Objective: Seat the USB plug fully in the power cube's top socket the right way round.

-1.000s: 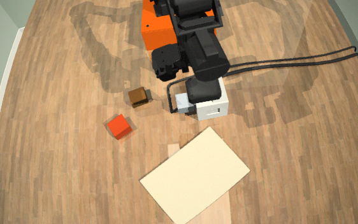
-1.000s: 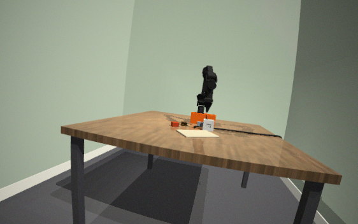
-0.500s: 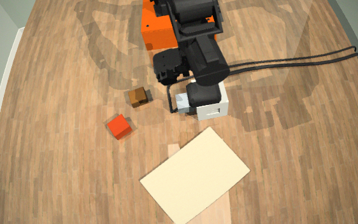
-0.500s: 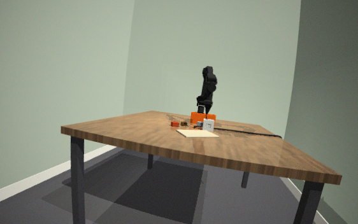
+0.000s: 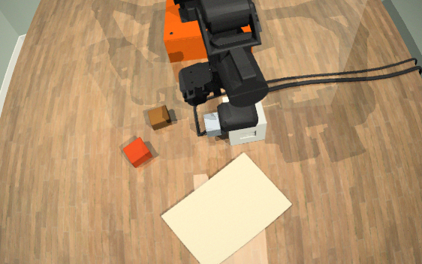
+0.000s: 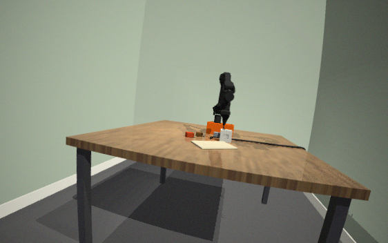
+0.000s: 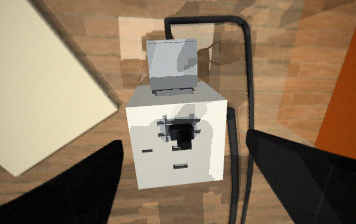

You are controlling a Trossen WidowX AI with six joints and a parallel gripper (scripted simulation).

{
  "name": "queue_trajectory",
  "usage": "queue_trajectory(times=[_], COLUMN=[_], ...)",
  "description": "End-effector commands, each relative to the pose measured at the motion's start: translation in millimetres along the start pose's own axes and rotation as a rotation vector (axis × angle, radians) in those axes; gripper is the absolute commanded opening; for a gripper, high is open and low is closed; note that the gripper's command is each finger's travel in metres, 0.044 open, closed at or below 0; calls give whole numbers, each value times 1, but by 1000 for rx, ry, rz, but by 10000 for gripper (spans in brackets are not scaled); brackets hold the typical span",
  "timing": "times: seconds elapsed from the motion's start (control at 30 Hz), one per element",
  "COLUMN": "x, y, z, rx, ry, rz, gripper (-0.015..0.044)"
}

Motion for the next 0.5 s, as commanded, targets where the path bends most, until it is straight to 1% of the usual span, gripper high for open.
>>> queue_trajectory(times=[0.0,0.33,0.37,0.47], x=[0,0,0,0], y=[0,0,0,0], z=[0,0,0,0], rx=[1,1,1,1], ry=[0,0,0,0], rz=[0,0,0,0], gripper=[282,20,0,0])
Point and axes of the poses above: the point midway between the two fingers, 35 mm back from their tips, its own z axis back along the fingers, its own y axis across the jaws, x = y × z, the point moved 3 cm from there along z, back along the fingers, and after that the axes turned 6 degrees about z, right-handed, at the moved point
